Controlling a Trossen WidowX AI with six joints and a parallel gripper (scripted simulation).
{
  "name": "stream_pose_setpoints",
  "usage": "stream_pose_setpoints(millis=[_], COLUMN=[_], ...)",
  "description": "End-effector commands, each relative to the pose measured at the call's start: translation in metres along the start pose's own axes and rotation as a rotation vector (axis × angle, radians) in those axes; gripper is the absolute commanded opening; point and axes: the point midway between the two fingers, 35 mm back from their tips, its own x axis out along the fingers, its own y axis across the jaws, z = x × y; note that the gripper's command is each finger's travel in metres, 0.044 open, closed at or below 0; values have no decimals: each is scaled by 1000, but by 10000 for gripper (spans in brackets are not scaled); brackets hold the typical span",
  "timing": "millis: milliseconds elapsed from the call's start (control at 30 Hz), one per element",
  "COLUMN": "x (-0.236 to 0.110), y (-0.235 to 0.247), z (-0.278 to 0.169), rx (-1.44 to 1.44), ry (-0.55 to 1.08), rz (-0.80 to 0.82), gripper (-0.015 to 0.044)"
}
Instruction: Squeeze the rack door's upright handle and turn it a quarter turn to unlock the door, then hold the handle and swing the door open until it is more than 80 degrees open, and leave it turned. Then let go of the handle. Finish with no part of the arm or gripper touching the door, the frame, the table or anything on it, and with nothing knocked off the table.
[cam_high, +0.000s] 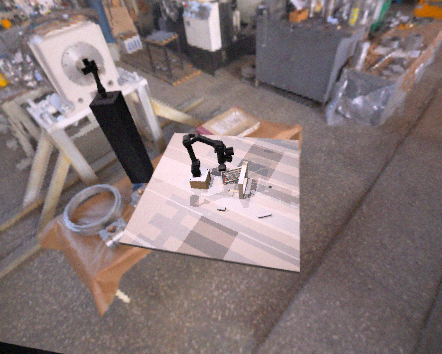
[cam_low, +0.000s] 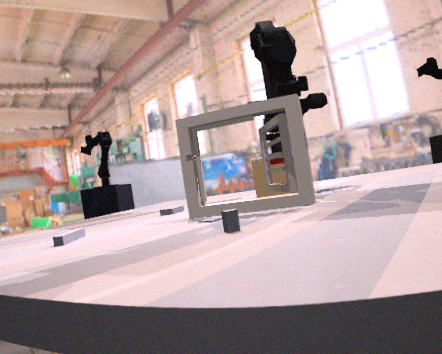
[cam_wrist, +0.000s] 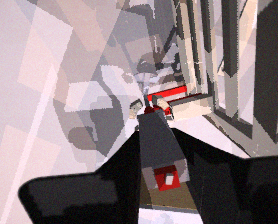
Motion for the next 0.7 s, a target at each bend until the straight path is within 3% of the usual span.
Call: stream_pose_setpoints(millis=[0, 667], x=[0, -1], y=[9, 50], z=[3, 17], rx=[67, 322], ry=[-6, -6], rz=[4, 9], gripper=[11, 11])
